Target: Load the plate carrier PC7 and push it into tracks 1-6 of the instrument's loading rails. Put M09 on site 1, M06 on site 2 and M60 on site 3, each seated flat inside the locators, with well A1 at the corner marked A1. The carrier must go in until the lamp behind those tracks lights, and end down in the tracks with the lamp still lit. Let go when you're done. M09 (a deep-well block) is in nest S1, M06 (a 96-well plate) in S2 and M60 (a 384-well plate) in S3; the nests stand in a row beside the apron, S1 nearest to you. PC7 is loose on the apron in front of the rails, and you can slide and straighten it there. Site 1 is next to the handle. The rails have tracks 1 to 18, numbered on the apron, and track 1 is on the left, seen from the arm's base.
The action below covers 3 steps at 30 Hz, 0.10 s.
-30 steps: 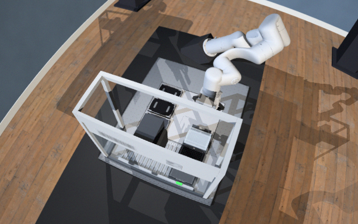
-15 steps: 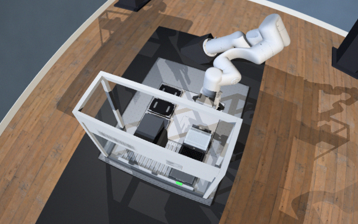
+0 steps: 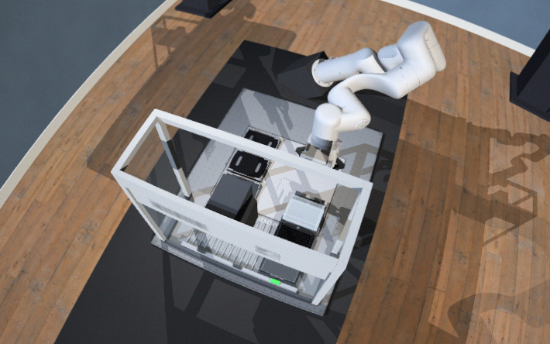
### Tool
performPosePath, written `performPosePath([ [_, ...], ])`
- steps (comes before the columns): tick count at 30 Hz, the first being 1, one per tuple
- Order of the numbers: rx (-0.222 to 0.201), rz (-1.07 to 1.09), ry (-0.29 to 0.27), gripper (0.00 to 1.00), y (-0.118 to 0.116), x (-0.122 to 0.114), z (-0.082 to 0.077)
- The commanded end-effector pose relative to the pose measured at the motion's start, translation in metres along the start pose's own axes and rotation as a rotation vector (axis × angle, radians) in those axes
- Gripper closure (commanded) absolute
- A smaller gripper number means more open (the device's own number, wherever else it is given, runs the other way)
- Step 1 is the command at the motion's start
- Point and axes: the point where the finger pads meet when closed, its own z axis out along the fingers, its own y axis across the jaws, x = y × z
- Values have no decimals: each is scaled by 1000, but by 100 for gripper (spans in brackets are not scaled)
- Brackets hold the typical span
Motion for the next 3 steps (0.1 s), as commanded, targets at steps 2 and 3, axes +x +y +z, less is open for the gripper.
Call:
performPosePath([
  [2, -2, 0, 5, 18, 1, 1, -2],
  [3, -2, 0, 5, 18, 1, 1, -2],
])
